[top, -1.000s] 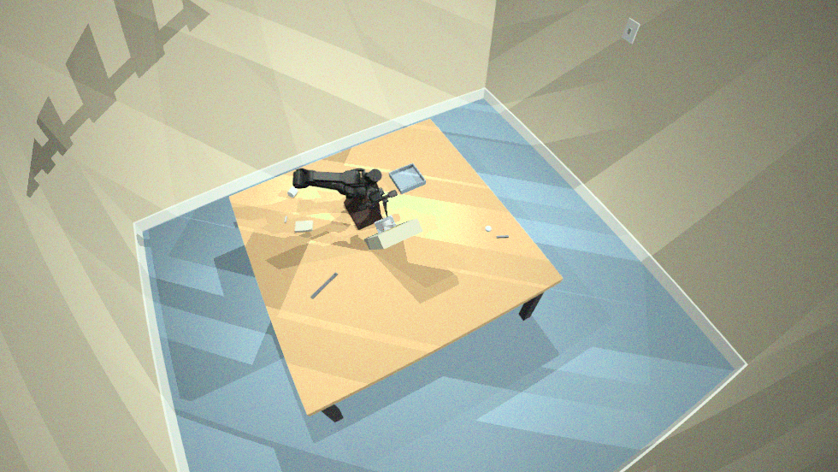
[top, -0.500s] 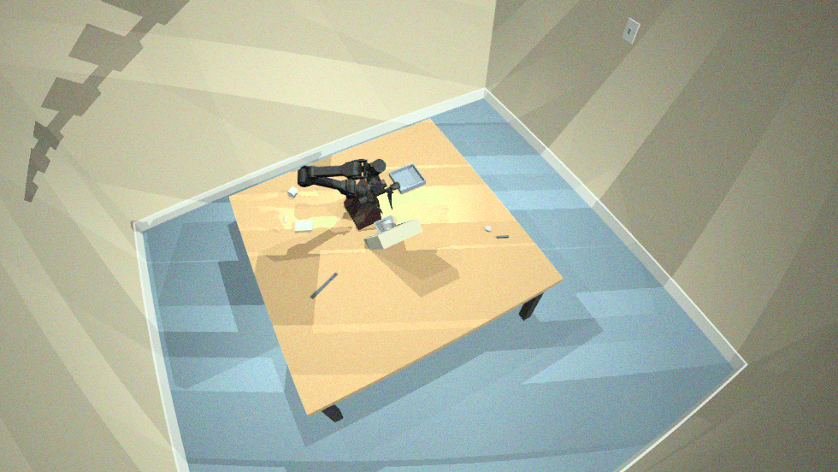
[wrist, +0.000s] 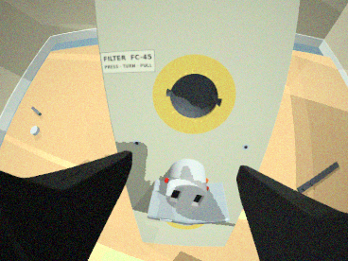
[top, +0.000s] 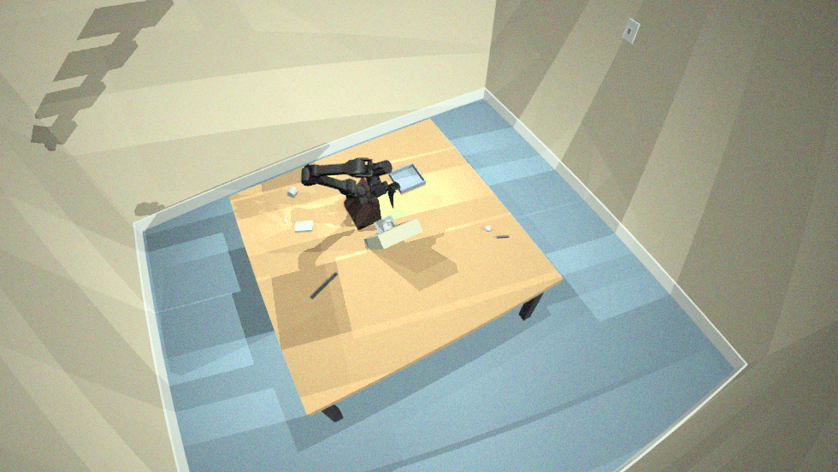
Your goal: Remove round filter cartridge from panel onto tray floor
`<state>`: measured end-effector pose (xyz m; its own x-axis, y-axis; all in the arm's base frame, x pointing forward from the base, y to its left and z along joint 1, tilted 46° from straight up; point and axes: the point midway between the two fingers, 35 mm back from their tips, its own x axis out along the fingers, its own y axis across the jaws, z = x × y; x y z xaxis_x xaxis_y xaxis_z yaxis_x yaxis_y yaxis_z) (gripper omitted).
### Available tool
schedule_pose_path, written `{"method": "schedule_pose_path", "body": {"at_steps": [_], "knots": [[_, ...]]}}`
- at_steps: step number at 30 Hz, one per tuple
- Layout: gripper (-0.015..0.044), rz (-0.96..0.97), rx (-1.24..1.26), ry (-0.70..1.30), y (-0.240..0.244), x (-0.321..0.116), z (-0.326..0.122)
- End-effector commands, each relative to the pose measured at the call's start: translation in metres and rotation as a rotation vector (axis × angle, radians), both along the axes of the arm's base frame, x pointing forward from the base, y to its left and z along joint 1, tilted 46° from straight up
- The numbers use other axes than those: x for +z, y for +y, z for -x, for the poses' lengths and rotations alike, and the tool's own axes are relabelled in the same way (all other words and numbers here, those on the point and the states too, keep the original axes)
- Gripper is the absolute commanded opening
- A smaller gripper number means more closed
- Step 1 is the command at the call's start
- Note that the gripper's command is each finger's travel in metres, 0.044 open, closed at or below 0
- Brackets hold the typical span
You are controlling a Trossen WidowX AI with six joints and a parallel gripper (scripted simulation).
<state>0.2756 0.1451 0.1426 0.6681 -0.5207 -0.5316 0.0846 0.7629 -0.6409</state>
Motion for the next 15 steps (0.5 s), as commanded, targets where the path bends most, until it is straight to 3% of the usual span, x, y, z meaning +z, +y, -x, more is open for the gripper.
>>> {"method": "schedule_pose_path", "body": {"at_steps": [1, 15], "knots": [[0.0305, 0.073, -0.093, 0.187, -0.0372, -0.0341, 0.0211], [0.0305, 0.074, -0.097, 0.197, -0.0457, -0.0432, 0.0157]]}}
